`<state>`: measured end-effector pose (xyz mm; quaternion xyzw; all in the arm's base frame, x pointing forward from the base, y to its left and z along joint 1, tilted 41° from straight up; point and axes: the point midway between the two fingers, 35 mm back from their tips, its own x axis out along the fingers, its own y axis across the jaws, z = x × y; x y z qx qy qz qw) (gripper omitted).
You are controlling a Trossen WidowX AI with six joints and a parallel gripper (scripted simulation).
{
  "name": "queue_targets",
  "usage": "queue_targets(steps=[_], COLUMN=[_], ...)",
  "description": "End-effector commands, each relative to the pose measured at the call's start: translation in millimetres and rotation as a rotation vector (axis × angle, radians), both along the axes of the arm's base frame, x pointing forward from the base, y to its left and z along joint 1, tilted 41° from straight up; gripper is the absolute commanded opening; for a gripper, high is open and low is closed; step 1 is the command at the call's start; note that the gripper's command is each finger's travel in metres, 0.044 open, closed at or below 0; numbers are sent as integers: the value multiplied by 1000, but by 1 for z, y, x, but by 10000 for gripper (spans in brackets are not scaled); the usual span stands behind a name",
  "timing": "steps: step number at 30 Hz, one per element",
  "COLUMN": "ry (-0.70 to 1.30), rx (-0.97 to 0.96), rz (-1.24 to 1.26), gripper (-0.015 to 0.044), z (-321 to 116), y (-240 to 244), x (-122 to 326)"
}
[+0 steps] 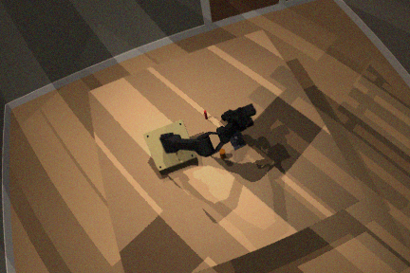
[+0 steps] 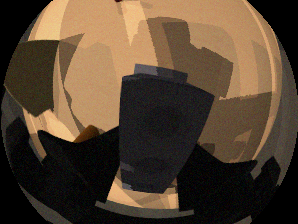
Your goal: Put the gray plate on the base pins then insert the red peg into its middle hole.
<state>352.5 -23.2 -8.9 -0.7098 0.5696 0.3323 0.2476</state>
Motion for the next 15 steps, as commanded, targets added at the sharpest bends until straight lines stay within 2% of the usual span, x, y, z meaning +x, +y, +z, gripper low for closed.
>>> queue_targets(steps=[1, 15], ry=[-1, -1], rx=[-6, -6], rz=[2, 2], gripper=[0, 0], z=[1, -11], y=[-1, -12], x=[1, 3])
